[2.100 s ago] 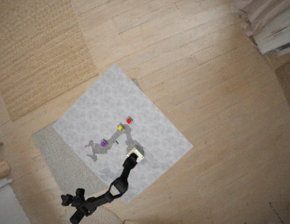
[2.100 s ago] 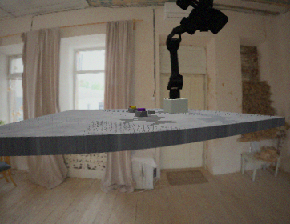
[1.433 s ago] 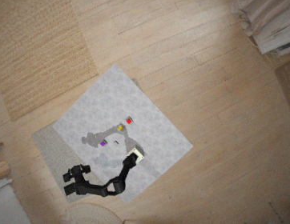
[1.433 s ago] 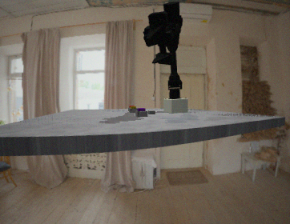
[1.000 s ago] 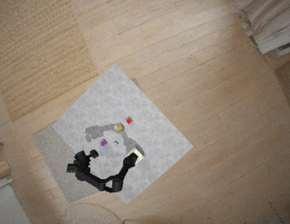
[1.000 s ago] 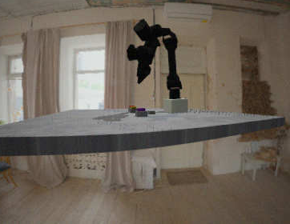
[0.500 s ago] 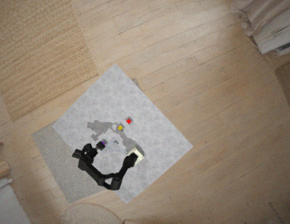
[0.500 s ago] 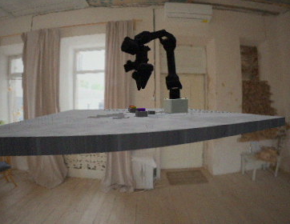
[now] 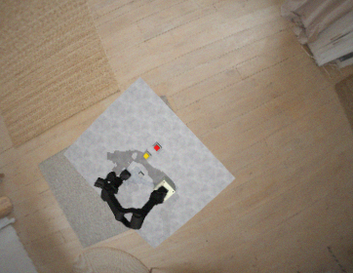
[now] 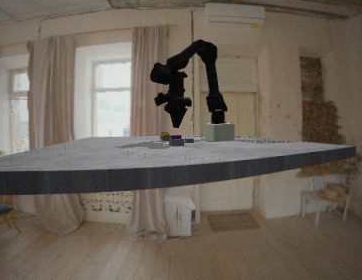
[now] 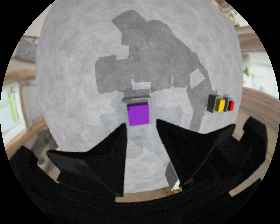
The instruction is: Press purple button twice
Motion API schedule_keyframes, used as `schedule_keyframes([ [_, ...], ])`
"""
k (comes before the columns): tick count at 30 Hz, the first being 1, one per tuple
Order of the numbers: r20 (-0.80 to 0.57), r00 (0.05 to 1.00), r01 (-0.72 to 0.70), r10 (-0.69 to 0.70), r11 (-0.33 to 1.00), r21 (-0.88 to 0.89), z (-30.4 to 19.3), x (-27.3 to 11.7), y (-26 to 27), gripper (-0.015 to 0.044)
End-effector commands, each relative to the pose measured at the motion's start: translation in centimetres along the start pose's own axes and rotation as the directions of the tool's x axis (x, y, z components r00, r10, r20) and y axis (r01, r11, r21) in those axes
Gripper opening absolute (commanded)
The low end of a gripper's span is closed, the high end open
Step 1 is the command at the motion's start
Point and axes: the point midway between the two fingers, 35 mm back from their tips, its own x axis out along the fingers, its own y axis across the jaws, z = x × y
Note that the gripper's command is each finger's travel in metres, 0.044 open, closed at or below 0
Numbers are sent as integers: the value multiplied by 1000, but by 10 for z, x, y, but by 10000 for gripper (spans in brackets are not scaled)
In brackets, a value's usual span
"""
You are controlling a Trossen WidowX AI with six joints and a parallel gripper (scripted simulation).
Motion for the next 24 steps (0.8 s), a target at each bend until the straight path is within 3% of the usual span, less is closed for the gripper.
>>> schedule_keyframes([
  [1, -4, 1000, -5, 5, 1000, -4, -1, 3, 0, 20],
  [24, -4, 1000, -4, 4, 1000, -4, -1, 22, 0, 20],
])
